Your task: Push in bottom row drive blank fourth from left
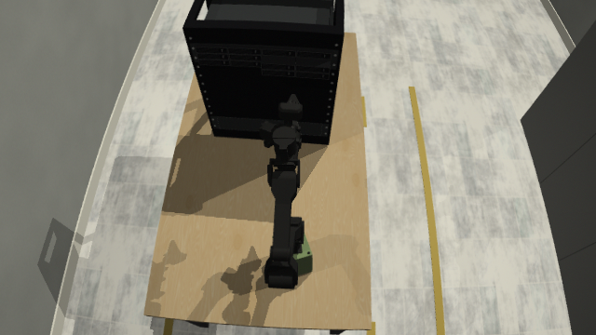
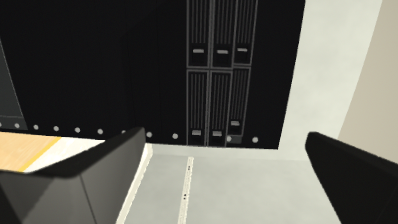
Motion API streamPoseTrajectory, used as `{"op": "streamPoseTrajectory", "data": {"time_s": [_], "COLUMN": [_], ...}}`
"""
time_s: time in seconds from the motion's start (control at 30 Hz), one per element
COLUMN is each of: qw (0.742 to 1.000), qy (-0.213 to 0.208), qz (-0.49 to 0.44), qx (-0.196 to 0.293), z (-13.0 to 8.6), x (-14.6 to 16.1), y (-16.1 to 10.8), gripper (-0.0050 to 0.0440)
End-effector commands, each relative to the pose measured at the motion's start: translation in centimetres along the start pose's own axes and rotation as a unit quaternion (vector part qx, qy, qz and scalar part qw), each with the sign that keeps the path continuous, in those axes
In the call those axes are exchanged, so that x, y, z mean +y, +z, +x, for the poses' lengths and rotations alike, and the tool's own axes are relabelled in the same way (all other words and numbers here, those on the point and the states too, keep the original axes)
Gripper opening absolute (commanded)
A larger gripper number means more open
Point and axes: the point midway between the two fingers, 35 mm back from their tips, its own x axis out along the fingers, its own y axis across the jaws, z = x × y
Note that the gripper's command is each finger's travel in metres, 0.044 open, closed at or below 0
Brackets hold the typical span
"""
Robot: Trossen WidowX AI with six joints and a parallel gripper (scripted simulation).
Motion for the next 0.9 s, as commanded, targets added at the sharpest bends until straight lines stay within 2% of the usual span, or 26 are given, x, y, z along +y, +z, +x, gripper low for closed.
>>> {"op": "streamPoseTrajectory", "data": {"time_s": [0.0, 0.8, 0.83, 0.87], "qw": [1.0, 1.0, 1.0, 1.0], "qy": [-0.013, -0.013, -0.013, -0.013], "qz": [0.002, 0.002, 0.002, 0.002], "qx": [-0.002, -0.002, -0.002, -0.002], "z": [-0.25, -0.25, -0.25, -0.25], "x": [-1.17, -1.17, -1.17, -1.17], "y": [0.06, 0.06, 0.06, 0.06], "gripper": [0.044, 0.044, -0.005, -0.005]}}
